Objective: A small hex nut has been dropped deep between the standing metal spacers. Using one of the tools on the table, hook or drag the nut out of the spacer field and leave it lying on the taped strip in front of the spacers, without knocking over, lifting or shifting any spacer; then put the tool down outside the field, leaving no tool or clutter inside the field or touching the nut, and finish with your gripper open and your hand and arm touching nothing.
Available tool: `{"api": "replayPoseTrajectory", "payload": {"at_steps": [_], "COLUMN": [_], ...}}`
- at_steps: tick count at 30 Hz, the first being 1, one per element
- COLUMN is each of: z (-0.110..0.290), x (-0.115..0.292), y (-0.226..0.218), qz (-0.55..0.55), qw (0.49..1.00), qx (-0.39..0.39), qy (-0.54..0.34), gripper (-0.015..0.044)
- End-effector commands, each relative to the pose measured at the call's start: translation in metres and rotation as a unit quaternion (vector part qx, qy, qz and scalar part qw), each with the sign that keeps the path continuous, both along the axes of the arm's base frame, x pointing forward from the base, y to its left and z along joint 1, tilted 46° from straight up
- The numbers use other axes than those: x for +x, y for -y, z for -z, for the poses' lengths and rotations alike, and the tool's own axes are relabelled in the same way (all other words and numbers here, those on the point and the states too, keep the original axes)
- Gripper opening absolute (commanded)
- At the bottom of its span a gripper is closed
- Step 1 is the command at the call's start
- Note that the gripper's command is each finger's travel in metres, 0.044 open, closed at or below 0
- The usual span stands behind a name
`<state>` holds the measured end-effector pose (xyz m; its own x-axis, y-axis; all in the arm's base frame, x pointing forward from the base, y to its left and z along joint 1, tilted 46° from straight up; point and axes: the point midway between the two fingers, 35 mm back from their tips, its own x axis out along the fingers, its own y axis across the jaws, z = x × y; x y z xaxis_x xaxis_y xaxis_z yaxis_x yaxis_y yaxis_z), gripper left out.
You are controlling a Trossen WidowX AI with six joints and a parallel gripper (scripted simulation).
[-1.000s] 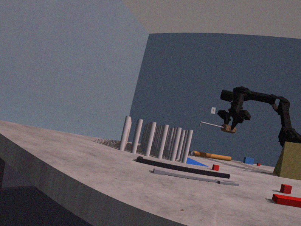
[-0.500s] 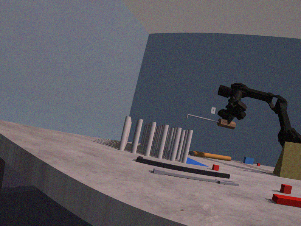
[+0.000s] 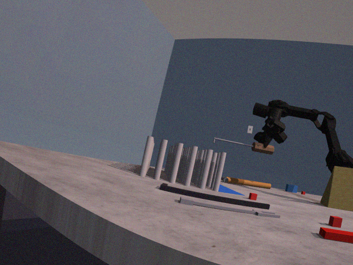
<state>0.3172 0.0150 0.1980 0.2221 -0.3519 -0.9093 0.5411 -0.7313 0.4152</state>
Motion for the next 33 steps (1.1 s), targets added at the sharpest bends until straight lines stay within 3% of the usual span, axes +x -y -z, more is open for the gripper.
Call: {"api": "replayPoseTrajectory", "payload": {"at_steps": [1, 21, 33], "z": [0.014, 0.09, 0.093], "x": [0.004, 0.007, 0.01], "y": [0.011, 0.092, 0.092], "qz": [-0.004, -0.006, -0.007], "qw": [1.0, 1.0, 1.0], "qx": [0.004, -0.001, -0.002], "qy": [-0.002, 0.002, 0.003], "gripper": [0.0, 0.0, 0.0]}}
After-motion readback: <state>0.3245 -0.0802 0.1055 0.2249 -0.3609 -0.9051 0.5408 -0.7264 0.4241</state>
